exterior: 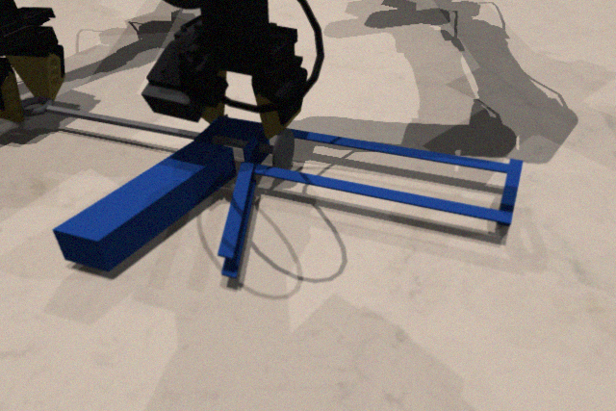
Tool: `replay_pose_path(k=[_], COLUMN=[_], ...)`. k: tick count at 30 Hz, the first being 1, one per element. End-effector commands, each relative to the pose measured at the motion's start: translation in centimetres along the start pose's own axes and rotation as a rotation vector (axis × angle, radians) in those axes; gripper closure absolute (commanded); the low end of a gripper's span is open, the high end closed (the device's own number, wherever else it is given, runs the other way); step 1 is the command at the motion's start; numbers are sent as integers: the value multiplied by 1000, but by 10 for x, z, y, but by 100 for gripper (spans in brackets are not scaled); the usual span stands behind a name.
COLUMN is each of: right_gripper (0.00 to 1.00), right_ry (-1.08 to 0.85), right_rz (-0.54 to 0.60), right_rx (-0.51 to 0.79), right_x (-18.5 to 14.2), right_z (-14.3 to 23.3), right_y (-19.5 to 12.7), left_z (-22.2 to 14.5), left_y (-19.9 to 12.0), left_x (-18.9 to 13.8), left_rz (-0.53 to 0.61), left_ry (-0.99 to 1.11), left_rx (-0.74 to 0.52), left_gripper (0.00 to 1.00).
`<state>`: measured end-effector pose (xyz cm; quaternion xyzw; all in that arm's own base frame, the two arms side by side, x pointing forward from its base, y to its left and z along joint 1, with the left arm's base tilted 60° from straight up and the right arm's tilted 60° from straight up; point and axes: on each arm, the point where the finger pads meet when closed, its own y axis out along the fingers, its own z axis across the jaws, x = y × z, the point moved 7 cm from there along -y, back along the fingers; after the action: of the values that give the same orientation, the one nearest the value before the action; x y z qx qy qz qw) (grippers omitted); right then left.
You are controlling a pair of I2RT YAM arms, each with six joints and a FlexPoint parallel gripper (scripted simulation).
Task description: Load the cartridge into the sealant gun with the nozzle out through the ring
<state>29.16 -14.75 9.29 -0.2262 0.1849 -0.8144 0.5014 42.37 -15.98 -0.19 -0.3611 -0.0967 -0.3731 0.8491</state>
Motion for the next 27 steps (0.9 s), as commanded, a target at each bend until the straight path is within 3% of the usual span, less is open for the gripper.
replay_pose_path(k=[1, 2, 4, 18, 27], right_gripper=[100, 100, 100, 100, 100], right_ry=[0, 5, -15, -18, -8], right_rz=[-176, -95, -53, -66, -72], right_rx=[36, 33, 27, 68, 30], right_x=[34, 18, 16, 43, 47], right_z=[10, 5, 1, 12, 2], right_y=[0, 1, -4, -7, -1], left_z=[24, 24, 24, 24, 24], left_y=[-5, -5, -5, -5, -5], left_x=[17, 17, 17, 17, 17], left_rz=[-28, -28, -28, -28, -28], left_ry=[-62, -62, -62, -69, -69], left_rx=[81, 81, 81, 81, 81], left_gripper=[97, 97, 97, 97, 97])
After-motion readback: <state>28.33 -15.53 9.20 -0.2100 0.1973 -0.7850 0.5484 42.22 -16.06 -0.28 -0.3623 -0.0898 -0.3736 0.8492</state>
